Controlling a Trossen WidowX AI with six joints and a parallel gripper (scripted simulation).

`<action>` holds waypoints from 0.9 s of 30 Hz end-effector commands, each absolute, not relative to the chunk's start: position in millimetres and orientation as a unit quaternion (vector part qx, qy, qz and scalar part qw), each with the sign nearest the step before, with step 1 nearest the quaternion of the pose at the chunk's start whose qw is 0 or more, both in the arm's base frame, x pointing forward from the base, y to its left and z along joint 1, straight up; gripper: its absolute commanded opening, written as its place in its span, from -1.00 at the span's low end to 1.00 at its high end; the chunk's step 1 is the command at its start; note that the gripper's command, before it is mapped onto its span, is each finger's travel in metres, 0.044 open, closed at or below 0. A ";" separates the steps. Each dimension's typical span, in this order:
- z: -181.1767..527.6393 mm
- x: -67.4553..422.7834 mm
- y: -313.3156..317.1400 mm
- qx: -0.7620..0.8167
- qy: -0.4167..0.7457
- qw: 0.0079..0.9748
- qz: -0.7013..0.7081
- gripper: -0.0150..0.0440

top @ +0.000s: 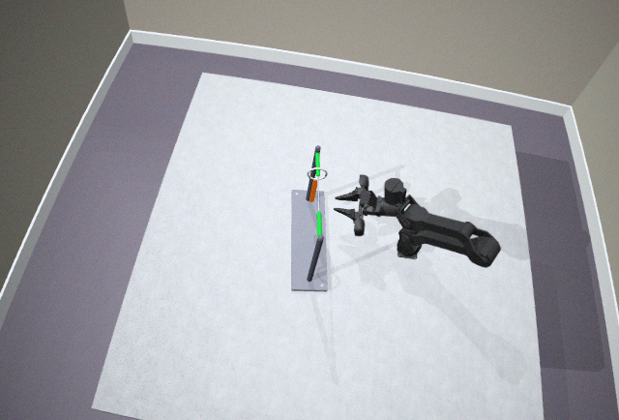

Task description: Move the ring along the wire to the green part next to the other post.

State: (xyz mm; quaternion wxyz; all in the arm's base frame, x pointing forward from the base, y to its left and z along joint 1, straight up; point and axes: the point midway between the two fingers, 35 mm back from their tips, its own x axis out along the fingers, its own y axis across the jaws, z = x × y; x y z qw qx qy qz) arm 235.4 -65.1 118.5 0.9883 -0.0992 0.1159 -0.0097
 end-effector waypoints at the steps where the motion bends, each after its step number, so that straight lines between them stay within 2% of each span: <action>1: 124.9 241.8 -66.3 -0.081 0.101 0.992 0.001 0.05; 27: 143.2 273.4 -71.7 -0.008 0.038 0.997 0.069 0.05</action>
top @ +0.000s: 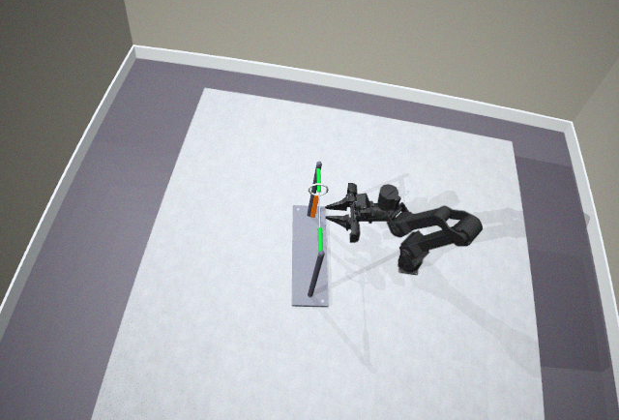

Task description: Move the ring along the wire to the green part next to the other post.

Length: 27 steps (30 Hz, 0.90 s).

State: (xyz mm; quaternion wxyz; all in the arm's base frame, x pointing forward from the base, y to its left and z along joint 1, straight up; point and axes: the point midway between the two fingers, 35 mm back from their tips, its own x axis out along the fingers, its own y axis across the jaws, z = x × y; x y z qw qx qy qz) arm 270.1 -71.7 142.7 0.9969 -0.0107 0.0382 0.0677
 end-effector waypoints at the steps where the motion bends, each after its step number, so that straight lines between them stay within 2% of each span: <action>1: 143.4 274.8 -71.8 -0.008 0.038 0.997 0.069 0.05; 27: 143.3 313.0 -68.7 -0.008 0.036 0.997 0.070 0.05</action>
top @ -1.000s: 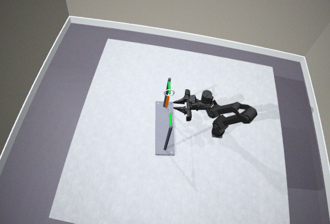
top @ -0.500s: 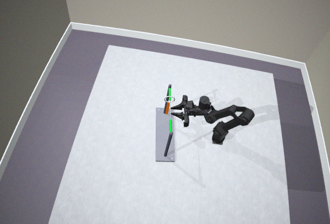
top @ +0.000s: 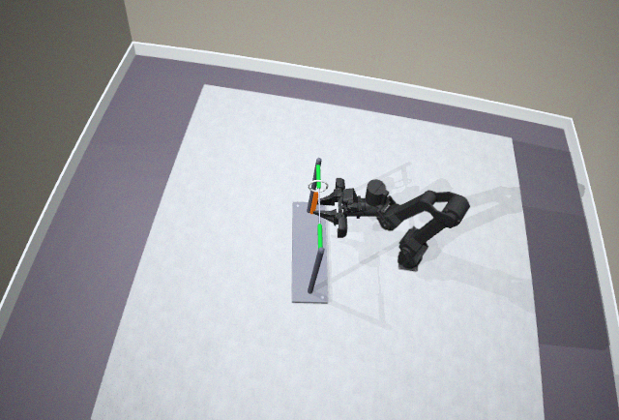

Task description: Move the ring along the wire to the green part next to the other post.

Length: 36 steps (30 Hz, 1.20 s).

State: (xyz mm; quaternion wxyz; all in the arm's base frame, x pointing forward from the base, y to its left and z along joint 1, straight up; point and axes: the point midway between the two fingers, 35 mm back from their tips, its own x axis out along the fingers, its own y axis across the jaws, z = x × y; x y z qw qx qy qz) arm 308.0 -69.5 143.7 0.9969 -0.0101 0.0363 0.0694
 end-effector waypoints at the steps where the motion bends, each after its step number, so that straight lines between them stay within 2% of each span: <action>1: 143.1 314.6 -68.4 -0.008 0.036 0.997 0.070 0.05; 19: 138.3 341.8 -61.1 -0.008 0.034 0.997 0.070 0.05; 36: 138.1 342.8 -60.7 -0.008 0.034 0.997 0.070 0.05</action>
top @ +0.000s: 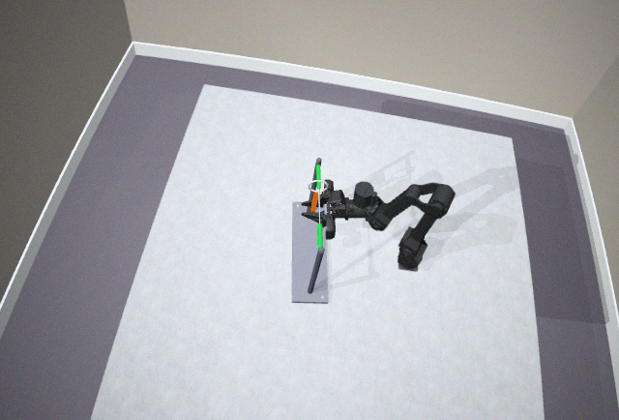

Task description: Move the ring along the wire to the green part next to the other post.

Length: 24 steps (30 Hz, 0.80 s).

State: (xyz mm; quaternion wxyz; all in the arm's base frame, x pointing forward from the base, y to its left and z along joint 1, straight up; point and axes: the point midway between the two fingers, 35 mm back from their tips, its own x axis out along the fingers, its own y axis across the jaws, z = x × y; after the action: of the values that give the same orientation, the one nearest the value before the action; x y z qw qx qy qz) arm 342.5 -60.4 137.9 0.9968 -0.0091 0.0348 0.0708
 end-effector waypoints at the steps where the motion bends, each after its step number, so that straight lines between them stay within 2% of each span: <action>1: 138.1 342.8 -60.7 -0.008 0.034 0.997 0.070 0.05; 3: 138.1 342.8 -60.7 -0.008 0.034 0.997 0.070 0.05; 15: 137.8 342.5 -60.4 -0.009 0.035 0.997 0.071 -1.00; 24: 141.0 342.7 -60.7 -0.009 0.035 0.997 0.071 -1.00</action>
State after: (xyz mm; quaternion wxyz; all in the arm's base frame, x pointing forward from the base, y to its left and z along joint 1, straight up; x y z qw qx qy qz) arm 342.4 -60.4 138.4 0.9968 -0.0087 0.0354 0.0708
